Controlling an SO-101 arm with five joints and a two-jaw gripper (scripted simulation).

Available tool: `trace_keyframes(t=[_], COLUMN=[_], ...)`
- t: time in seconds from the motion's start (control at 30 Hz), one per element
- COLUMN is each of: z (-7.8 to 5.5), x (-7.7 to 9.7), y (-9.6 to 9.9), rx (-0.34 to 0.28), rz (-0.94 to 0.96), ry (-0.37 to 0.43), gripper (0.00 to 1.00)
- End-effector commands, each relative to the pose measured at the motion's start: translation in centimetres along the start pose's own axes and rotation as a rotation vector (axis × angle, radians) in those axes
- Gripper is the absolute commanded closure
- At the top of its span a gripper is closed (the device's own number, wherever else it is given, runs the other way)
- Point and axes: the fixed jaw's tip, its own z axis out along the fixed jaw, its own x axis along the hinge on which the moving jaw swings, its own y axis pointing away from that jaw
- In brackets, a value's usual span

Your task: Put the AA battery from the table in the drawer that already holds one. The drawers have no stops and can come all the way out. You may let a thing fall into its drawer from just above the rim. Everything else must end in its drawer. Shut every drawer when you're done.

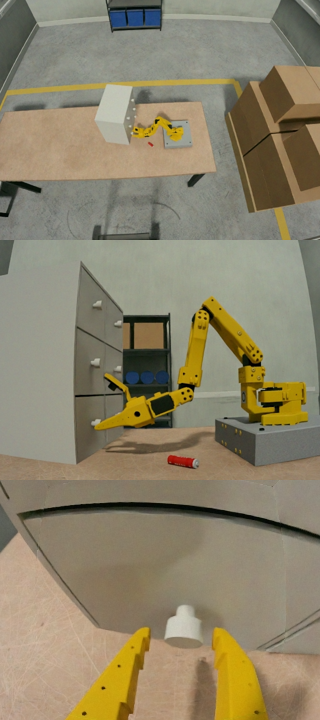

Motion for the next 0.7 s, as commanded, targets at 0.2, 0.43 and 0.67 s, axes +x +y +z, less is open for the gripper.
trace_keyframes(t=[0.2, 0.43, 0.67], z=[0.07, 0.07, 0.06], x=[0.05, -0.04, -0.15], y=[-0.29, -0.29, -0.29], rx=[0.009, 0.009, 0.009], rz=[0.008, 0.008, 0.008], ry=[-0.004, -0.004, -0.004], gripper=[0.79, 0.79, 0.79])
